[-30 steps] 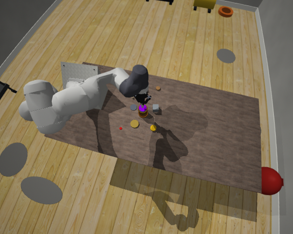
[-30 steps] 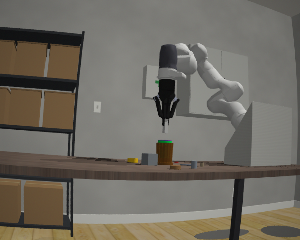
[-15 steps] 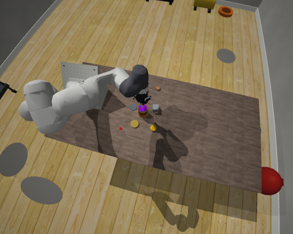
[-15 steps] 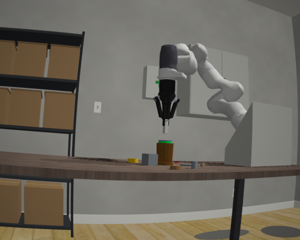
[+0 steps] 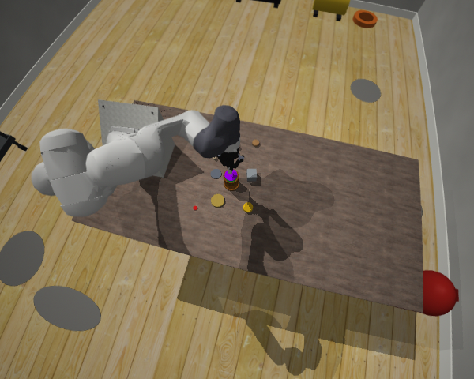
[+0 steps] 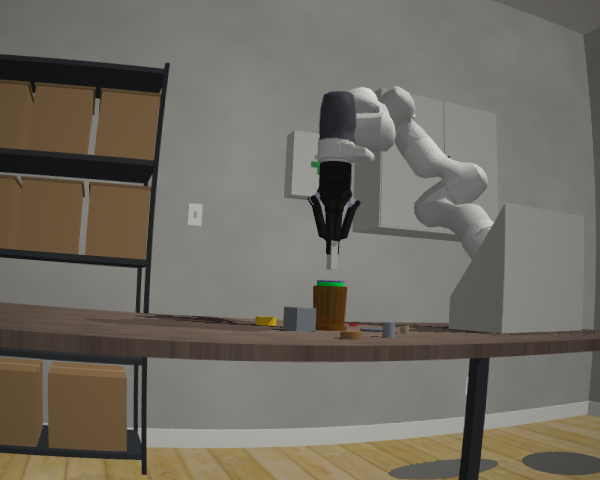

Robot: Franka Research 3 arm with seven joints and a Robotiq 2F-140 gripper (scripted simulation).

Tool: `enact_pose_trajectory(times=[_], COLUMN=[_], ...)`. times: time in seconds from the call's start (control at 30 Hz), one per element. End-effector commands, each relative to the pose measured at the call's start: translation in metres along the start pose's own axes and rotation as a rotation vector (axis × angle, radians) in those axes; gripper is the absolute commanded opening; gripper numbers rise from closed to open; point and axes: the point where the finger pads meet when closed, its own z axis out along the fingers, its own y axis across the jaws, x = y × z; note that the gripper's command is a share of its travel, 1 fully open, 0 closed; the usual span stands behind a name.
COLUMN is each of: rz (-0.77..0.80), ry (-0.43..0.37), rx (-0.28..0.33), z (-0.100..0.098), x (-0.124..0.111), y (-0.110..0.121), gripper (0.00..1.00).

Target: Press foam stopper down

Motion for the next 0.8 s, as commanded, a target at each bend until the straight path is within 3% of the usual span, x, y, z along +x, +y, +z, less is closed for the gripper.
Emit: enact_pose_trajectory(times=[0.0,0.2,0.77], rz=[0.002,0.002,0.002], ry=[0.001,0.001,0.001], rx=[-0.001,-0.001,-0.001], z=[0.011,0.023,0.024], x=[0.000,0.000,0.000], y=[0.001,0.001,0.001], gripper=[0.00,0.00,0.00])
